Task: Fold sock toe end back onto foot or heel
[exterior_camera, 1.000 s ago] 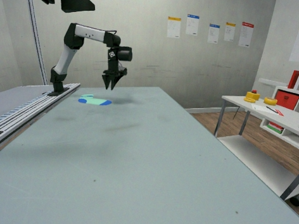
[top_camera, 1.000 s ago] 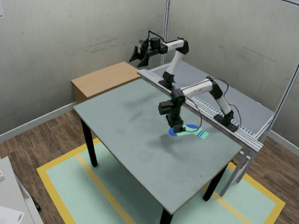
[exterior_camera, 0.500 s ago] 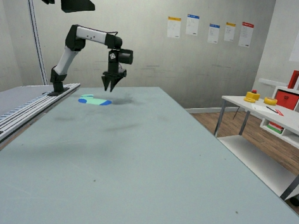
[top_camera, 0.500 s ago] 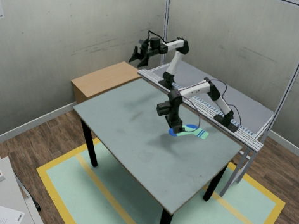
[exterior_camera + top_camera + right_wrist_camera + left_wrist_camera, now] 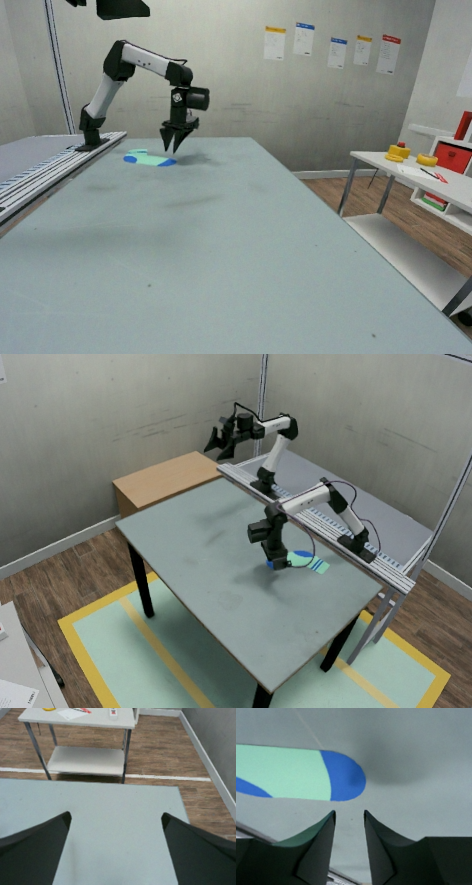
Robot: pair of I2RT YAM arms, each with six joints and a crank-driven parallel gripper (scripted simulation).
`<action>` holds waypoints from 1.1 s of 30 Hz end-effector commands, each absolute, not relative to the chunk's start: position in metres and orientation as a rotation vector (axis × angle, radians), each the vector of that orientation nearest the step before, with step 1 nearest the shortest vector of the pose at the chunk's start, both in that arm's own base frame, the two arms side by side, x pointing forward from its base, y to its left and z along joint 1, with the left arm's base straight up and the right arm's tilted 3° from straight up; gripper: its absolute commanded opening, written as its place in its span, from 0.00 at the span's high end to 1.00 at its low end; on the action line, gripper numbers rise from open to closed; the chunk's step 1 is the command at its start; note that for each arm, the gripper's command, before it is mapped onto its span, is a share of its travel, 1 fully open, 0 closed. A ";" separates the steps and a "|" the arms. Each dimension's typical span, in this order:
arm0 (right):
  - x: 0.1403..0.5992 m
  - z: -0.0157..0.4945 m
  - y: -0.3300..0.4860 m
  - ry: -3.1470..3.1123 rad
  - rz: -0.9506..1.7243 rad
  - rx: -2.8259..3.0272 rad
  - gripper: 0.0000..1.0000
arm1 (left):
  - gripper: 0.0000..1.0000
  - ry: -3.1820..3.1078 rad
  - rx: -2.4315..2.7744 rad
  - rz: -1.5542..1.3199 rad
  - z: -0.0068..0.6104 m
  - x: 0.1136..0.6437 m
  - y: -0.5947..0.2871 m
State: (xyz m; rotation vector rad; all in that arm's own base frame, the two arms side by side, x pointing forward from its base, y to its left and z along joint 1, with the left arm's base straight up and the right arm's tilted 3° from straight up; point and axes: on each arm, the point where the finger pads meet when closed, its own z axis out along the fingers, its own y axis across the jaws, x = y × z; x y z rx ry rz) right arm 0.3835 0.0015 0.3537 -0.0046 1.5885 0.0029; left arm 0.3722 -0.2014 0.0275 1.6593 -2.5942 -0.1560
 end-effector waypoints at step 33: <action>0.382 0.360 0.000 1.571 0.000 0.000 0.00 | 0.66 -2.619 1.672 -0.119 -0.018 0.378 -0.204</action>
